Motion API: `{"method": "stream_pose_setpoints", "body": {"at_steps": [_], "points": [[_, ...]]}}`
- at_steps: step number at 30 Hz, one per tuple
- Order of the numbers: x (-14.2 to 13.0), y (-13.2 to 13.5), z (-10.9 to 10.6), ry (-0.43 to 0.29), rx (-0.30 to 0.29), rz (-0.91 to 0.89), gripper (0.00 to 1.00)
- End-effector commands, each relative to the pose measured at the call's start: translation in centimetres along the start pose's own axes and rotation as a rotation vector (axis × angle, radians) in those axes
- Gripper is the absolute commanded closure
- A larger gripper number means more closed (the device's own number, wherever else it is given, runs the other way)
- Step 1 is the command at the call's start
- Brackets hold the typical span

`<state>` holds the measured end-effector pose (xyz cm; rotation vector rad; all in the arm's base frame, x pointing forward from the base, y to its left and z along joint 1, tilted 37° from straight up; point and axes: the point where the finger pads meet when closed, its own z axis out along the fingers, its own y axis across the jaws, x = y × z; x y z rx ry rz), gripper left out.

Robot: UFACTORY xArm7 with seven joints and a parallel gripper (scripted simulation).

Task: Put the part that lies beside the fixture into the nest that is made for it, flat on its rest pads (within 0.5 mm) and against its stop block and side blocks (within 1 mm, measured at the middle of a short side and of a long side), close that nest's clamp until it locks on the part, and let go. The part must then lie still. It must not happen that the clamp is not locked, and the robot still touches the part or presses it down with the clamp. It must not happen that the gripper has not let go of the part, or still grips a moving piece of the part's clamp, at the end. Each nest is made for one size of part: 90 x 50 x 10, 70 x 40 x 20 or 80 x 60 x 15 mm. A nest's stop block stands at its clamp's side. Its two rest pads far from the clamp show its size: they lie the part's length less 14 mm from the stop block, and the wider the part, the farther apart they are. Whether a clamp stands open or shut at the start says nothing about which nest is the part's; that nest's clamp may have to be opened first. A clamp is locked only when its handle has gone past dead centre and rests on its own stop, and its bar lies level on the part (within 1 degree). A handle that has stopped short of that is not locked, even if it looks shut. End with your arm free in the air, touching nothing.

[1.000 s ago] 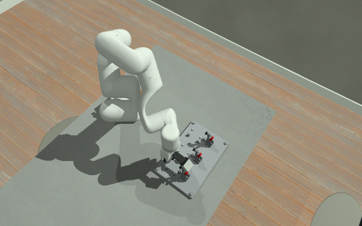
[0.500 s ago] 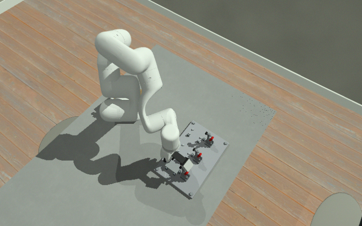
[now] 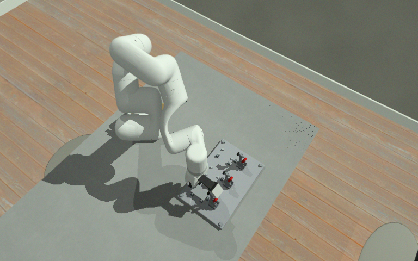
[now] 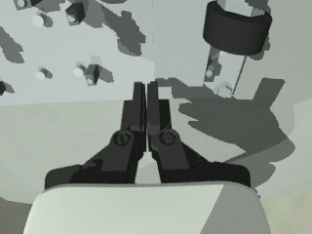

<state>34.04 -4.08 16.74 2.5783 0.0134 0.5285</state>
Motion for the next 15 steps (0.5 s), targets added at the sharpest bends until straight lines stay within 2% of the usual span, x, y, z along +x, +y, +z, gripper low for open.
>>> {"method": "stream_pose_setpoints", "body": {"at_steps": [1, 15], "points": [[-3.26, 2.65, 3.32, 0.004, 0.001, -0.001, 1.00], [-3.36, 2.73, 3.43, 0.004, 0.001, -0.001, 1.00]]}}
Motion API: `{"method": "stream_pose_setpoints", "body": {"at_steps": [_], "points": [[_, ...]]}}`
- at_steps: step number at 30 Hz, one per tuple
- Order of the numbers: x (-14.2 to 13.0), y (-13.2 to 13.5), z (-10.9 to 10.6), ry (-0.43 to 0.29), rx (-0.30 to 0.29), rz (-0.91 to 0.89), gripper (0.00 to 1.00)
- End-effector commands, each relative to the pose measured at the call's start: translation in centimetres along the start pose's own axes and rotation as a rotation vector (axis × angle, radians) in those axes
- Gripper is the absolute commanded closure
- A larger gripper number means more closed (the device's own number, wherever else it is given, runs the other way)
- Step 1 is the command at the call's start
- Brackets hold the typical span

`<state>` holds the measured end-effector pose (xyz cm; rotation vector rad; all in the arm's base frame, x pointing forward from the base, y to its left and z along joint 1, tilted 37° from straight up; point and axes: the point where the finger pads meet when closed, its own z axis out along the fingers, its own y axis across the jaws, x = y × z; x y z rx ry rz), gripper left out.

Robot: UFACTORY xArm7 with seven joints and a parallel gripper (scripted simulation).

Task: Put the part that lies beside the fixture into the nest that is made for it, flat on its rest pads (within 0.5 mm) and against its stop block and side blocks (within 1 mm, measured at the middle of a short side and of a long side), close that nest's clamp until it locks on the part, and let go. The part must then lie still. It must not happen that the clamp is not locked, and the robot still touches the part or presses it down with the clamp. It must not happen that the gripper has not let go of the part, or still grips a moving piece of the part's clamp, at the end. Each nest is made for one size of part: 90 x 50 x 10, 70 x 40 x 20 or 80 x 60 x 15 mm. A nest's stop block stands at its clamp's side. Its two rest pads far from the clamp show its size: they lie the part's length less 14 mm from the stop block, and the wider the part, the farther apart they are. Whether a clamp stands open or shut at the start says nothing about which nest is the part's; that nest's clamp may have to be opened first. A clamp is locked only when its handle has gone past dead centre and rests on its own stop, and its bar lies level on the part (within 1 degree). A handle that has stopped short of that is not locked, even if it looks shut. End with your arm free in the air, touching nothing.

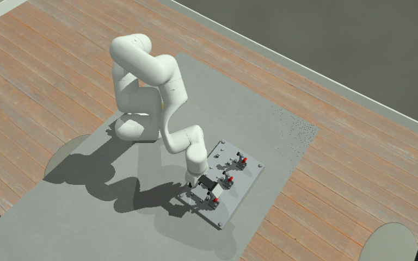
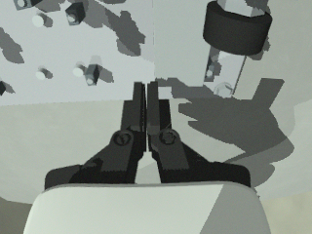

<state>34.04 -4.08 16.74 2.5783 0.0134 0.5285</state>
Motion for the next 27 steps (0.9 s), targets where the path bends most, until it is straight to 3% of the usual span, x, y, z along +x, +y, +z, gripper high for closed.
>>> {"method": "stream_pose_setpoints", "body": {"at_steps": [1, 27], "points": [[-3.36, 2.73, 3.43, 0.004, 0.001, -0.001, 1.00], [-3.74, 3.04, 3.88, 0.004, 0.001, -0.001, 1.00]]}}
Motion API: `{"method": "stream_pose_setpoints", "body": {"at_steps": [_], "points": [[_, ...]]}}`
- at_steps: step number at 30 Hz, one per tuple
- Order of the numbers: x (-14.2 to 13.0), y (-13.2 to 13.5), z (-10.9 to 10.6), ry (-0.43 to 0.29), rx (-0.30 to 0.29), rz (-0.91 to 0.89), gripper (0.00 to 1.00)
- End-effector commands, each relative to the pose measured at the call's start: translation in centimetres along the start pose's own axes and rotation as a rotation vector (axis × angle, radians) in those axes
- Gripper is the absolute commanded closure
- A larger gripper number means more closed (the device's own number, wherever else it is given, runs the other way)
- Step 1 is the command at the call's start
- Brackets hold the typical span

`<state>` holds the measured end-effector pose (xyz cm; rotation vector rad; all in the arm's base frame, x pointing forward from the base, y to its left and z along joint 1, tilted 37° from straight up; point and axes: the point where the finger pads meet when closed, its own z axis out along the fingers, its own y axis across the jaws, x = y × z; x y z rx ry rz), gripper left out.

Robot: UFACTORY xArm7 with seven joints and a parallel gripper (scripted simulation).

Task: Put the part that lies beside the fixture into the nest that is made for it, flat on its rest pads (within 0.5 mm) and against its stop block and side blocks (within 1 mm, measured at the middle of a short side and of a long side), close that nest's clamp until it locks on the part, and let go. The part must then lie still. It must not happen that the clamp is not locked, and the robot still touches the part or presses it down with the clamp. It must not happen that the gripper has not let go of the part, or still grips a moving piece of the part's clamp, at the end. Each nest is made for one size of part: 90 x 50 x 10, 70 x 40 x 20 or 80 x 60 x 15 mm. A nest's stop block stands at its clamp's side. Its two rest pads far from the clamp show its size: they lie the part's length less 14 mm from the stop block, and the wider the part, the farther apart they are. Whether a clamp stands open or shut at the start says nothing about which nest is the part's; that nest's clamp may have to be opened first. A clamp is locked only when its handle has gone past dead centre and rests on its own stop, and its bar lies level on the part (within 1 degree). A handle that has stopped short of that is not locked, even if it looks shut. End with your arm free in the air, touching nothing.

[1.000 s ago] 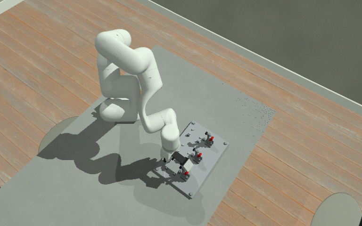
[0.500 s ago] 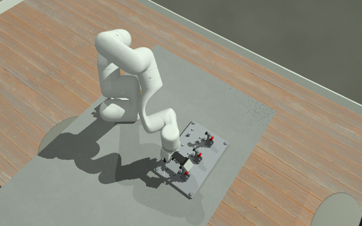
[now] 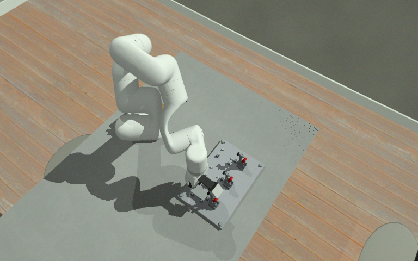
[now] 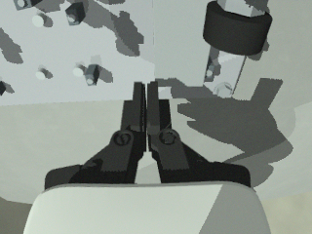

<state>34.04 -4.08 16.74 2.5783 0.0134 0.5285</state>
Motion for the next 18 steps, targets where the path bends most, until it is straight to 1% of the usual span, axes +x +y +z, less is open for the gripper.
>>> {"method": "stream_pose_setpoints", "body": {"at_steps": [1, 18], "points": [[-3.74, 3.04, 3.88, 0.004, 0.001, -0.001, 1.00], [-4.12, 3.35, 4.36, 0.004, 0.001, -0.001, 1.00]]}}
